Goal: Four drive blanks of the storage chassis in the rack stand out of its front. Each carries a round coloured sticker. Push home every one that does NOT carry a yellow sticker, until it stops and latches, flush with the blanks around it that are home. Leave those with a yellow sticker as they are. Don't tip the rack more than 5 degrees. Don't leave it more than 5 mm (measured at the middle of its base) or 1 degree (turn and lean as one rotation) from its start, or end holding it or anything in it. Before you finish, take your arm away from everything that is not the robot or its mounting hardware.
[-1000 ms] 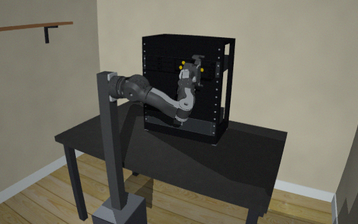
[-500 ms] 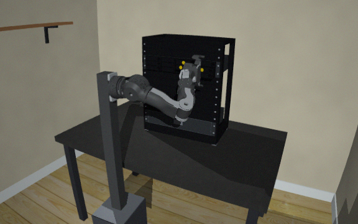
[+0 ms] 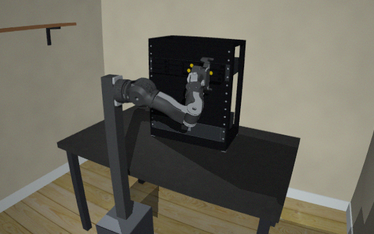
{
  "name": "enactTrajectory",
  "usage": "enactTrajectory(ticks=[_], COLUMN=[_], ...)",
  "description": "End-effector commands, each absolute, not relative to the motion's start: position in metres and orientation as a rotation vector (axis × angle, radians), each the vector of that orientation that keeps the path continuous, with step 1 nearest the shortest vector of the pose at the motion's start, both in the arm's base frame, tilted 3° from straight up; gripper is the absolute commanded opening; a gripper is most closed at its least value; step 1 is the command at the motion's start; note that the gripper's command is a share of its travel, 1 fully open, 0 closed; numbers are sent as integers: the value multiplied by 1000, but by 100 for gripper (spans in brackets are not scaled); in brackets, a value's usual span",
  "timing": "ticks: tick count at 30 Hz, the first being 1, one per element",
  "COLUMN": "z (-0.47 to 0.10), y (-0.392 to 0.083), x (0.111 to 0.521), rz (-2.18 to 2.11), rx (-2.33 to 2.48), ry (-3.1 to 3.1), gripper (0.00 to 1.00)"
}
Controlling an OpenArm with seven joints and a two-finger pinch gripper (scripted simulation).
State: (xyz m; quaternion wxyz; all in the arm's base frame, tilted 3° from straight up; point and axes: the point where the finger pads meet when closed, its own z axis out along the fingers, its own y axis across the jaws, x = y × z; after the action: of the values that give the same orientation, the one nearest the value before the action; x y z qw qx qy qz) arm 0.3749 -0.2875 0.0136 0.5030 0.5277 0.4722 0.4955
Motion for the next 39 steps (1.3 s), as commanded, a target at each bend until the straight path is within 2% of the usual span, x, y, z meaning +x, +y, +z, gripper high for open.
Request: enactTrajectory(ticks=[1,15,16,39], z=[15,15,15,15], y=[-288,-288,-288,-288], x=[375,375,375,375], rz=[1203,1203,1203,1203], rx=[1271,1271,1271,1271], ry=[1135,1135,1135,1135], gripper=[100,100,0,0])
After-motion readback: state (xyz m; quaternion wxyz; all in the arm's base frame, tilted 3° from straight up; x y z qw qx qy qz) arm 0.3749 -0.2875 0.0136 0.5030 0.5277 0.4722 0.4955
